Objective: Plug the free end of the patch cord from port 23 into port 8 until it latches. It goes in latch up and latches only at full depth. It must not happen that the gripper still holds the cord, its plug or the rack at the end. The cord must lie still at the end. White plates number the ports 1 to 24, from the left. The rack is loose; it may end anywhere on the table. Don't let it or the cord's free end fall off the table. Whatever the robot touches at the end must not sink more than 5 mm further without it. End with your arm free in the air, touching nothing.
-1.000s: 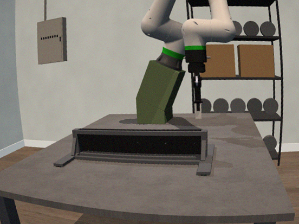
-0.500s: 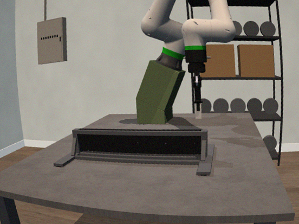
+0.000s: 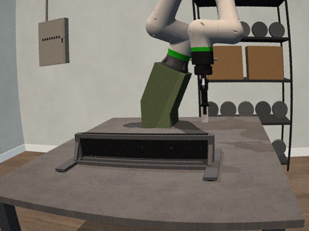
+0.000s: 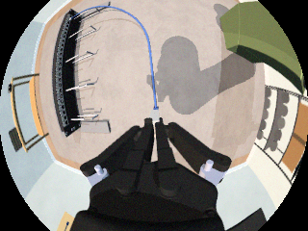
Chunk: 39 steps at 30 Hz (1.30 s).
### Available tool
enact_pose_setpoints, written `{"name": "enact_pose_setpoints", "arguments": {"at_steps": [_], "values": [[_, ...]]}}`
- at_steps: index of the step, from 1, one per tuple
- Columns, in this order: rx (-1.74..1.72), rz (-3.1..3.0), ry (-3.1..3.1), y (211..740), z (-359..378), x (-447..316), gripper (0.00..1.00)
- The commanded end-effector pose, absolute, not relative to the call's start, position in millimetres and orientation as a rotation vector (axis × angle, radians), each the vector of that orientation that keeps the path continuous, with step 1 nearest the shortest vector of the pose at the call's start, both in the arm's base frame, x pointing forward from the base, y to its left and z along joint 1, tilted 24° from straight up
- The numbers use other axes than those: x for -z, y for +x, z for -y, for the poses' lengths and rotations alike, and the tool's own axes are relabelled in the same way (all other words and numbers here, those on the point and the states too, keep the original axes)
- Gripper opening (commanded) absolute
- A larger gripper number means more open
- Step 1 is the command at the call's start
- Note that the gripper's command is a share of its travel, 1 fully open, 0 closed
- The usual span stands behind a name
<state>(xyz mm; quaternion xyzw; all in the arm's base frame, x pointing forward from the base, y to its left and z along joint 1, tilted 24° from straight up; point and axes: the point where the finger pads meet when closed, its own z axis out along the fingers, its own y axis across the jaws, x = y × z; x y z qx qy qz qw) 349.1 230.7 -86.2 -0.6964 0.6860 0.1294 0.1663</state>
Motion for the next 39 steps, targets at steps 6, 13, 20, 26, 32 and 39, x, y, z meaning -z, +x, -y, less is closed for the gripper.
{"name": "enact_pose_setpoints", "arguments": {"at_steps": [6,13,20,26,32,39], "values": [[-0.37,-1.959,-1.978,349.3,-234.5,84.6,0.0],[-0.37,-1.96,-1.976,349.3,-235.5,84.3,0.22],[-0.37,-1.96,-1.976,349.3,-235.5,84.3,0.22],[-0.37,-1.96,-1.976,349.3,-235.5,84.3,0.22],[-0.37,-1.96,-1.976,349.3,-235.5,84.3,0.22],[-0.37,-1.96,-1.976,349.3,-235.5,84.3,0.22]]}}
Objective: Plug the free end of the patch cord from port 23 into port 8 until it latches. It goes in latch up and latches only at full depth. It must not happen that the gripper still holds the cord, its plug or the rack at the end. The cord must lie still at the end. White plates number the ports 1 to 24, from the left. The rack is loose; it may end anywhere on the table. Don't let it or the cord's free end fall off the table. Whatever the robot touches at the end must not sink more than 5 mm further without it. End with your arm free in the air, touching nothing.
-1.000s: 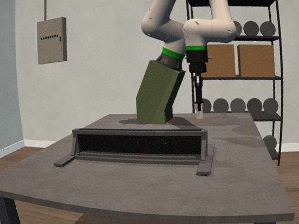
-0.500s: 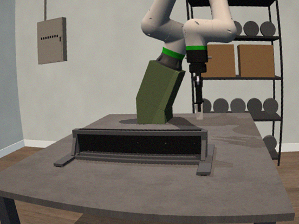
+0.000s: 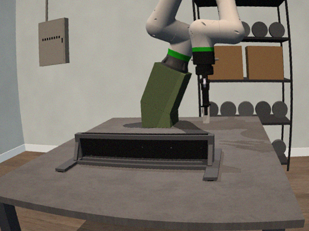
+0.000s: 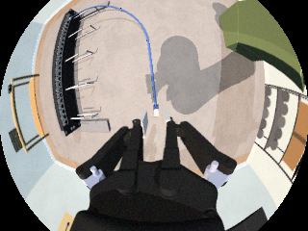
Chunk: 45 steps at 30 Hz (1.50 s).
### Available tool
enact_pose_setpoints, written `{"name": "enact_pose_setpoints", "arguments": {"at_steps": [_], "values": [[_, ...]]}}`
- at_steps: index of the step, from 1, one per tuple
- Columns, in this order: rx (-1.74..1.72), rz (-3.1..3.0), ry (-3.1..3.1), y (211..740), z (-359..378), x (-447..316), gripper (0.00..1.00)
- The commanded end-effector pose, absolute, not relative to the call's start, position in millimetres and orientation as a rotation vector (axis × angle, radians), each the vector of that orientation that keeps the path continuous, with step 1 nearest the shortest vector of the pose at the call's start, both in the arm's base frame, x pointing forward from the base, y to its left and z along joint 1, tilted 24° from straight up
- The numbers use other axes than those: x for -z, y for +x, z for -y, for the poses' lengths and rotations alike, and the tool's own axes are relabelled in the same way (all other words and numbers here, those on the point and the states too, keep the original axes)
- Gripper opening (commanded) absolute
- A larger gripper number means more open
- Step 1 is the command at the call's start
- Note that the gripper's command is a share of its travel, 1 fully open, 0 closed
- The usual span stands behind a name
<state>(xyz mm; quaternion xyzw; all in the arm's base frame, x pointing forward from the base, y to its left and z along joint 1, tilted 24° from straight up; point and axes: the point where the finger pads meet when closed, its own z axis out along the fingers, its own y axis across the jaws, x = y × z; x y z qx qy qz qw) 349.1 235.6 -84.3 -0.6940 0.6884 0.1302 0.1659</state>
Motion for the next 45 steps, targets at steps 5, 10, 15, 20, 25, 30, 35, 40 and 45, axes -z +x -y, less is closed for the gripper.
{"name": "enact_pose_setpoints", "arguments": {"at_steps": [5,10,15,20,25,30,35,40,45], "values": [[-0.37,-1.96,-1.976,349.3,-235.5,84.3,0.22],[-0.37,-1.96,-1.976,349.3,-235.8,84.8,0.22],[-0.37,-1.96,-1.976,349.4,-236.3,85.9,0.22],[-0.37,-1.96,-1.976,349.6,-238.0,89.6,0.22],[-0.37,-1.96,-1.976,349.9,-240.8,95.7,0.22],[-0.37,-1.96,-1.976,350.2,-243.6,102.0,0.22],[-0.37,-1.96,-1.976,350.6,-246.9,109.1,0.22],[-0.37,-1.96,-1.976,351.1,-251.1,118.5,0.22],[-0.37,-1.96,-1.976,351.5,-255.2,127.4,0.22]]}}
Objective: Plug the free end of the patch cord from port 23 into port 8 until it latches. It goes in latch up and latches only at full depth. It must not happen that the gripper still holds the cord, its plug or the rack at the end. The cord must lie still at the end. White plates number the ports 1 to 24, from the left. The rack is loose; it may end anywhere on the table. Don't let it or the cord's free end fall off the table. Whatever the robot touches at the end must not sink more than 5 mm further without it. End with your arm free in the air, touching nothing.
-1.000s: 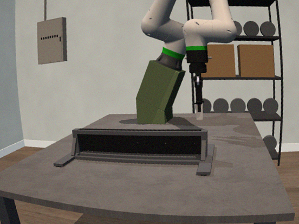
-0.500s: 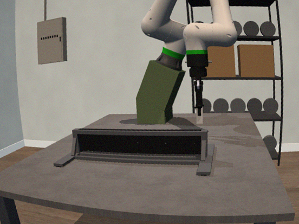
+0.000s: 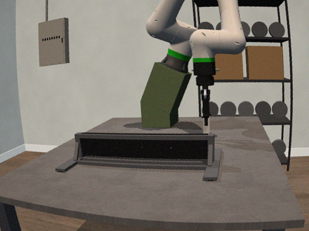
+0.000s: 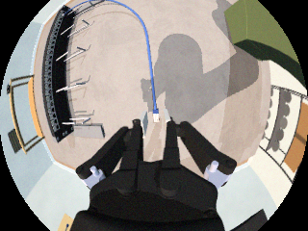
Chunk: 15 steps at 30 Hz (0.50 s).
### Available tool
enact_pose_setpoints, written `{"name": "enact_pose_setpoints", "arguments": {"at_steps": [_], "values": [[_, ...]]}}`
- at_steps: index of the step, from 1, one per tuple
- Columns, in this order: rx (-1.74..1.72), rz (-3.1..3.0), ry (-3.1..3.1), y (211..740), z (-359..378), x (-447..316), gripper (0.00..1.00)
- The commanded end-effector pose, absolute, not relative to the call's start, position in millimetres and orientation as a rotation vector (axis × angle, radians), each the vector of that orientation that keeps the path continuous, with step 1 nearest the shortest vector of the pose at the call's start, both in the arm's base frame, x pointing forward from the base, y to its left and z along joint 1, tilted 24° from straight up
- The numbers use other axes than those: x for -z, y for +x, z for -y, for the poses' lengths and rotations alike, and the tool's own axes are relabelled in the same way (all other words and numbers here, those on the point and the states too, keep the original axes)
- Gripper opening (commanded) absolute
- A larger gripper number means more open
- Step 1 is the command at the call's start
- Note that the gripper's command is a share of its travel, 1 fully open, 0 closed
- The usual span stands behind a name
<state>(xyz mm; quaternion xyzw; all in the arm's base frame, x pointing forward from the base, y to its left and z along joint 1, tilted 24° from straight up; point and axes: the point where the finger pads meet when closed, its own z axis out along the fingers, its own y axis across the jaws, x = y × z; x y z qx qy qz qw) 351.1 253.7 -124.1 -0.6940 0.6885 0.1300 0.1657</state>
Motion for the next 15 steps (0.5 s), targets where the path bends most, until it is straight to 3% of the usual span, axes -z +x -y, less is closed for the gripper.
{"name": "enact_pose_setpoints", "arguments": {"at_steps": [1,15], "values": [[-0.37,-1.96,-1.976,351.6,-255.9,129.0,0.22],[-0.37,-1.96,-1.976,352.3,-262.1,142.6,0.22]]}}
